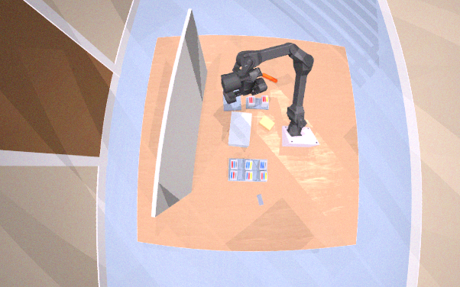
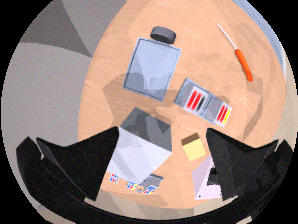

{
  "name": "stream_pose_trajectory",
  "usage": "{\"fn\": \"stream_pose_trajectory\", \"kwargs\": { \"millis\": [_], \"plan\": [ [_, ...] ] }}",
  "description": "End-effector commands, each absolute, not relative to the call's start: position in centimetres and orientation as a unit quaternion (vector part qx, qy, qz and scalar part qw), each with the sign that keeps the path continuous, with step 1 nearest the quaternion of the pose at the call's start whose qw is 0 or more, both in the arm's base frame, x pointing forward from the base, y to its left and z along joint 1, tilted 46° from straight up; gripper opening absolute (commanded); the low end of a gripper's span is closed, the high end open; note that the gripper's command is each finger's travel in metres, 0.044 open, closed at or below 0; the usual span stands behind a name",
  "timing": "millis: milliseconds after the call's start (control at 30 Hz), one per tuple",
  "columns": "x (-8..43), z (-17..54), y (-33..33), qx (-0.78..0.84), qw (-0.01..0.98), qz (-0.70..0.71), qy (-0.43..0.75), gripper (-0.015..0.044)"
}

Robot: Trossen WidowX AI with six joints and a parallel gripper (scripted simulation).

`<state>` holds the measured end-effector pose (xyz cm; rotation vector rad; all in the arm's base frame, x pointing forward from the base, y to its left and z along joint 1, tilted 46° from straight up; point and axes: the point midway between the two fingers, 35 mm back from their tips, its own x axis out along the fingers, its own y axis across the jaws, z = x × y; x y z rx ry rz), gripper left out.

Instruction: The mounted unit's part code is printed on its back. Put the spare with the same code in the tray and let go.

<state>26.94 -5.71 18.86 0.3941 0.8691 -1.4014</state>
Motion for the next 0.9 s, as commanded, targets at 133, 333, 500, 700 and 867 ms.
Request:
{"fn": "stream_pose_trajectory", "kwargs": {
  "millis": [133,333,500,700,867],
  "plan": [
    [21.4,20.4,-8.1,0.305,0.613,-0.689,0.238,0.044],
    [21.4,19.9,-8.5,0.301,0.612,-0.691,0.24,0.0387],
    [21.1,17.5,-10.7,0.282,0.603,-0.702,0.254,0.03],
    [21.0,17.3,-10.5,0.282,0.603,-0.702,0.254,0.03],
    [21.1,17.0,-10.8,0.282,0.603,-0.702,0.254,0.03]
  ]
}}
